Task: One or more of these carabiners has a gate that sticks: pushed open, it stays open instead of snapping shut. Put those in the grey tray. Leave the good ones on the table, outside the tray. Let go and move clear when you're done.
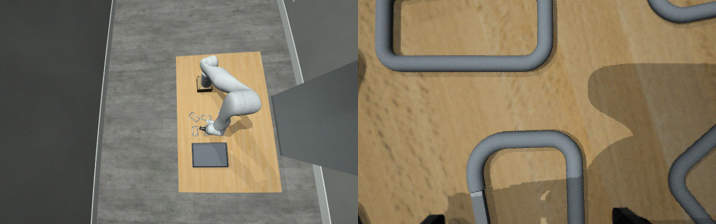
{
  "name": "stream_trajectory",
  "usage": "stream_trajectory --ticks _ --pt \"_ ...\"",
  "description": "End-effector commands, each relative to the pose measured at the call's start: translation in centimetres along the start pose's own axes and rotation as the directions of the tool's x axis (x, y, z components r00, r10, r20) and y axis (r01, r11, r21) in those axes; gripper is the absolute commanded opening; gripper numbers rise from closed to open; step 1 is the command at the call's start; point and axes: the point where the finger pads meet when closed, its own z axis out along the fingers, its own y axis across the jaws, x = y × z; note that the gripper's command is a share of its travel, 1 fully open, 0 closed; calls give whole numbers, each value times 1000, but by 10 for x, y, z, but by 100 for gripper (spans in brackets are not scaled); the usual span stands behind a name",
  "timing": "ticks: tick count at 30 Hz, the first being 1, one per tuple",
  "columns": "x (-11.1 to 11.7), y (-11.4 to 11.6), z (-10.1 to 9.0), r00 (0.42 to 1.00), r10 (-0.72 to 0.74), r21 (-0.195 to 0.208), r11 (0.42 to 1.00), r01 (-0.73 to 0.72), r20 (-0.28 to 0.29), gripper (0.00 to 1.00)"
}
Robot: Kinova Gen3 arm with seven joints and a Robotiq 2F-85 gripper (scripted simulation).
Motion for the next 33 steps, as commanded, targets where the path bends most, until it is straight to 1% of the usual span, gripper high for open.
stream_trajectory --ticks 1,30,31,33 --pt "-1 0 -1 1000 0 -1 1000 0 2 100" --pt "-1 0 -1 1000 0 -1 1000 0 2 100" --pt "1 3 -71 1000 -2 0 1000 2 -6 100" --pt "1 3 -71 1000 -2 0 1000 2 -6 100"
